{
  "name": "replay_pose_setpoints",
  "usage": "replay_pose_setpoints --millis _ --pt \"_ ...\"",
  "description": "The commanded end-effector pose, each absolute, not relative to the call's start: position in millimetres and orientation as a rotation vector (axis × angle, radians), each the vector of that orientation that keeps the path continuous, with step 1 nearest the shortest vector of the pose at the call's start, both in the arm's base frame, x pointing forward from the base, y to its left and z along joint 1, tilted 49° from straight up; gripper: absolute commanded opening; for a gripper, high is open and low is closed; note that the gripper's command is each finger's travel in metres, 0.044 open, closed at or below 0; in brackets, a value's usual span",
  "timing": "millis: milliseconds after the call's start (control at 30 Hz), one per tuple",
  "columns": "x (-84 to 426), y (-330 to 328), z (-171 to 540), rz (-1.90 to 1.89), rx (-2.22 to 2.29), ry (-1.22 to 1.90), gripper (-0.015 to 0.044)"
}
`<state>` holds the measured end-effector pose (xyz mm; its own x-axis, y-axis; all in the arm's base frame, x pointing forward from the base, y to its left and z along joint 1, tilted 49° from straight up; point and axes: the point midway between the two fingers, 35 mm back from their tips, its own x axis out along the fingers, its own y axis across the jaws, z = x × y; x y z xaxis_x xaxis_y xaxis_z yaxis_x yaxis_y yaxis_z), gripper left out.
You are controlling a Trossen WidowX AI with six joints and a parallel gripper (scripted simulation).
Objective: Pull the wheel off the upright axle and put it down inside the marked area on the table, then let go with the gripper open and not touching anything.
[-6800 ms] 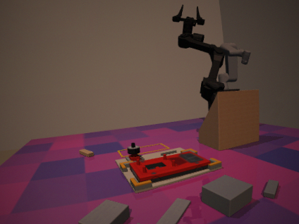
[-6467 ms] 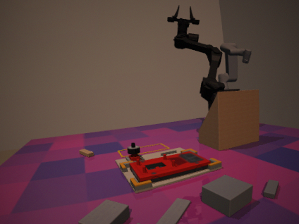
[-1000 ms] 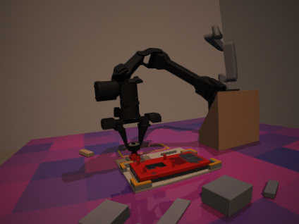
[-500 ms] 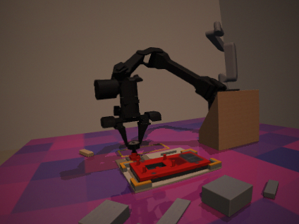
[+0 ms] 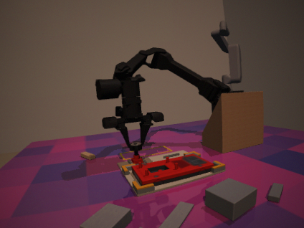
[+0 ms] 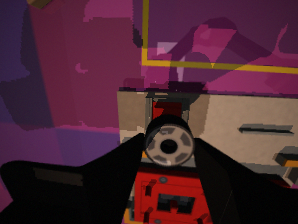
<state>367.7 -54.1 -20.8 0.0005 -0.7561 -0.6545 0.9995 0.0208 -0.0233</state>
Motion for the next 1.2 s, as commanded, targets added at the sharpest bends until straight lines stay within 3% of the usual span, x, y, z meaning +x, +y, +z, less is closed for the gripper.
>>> replay_pose_setpoints --millis 0,1167 --pt "367.9 -51.5 -19.5 -1.484 0.539 0.58 0.0" --pt "367.7 -42.7 -11.9 -1.481 0.537 0.579 0.0"
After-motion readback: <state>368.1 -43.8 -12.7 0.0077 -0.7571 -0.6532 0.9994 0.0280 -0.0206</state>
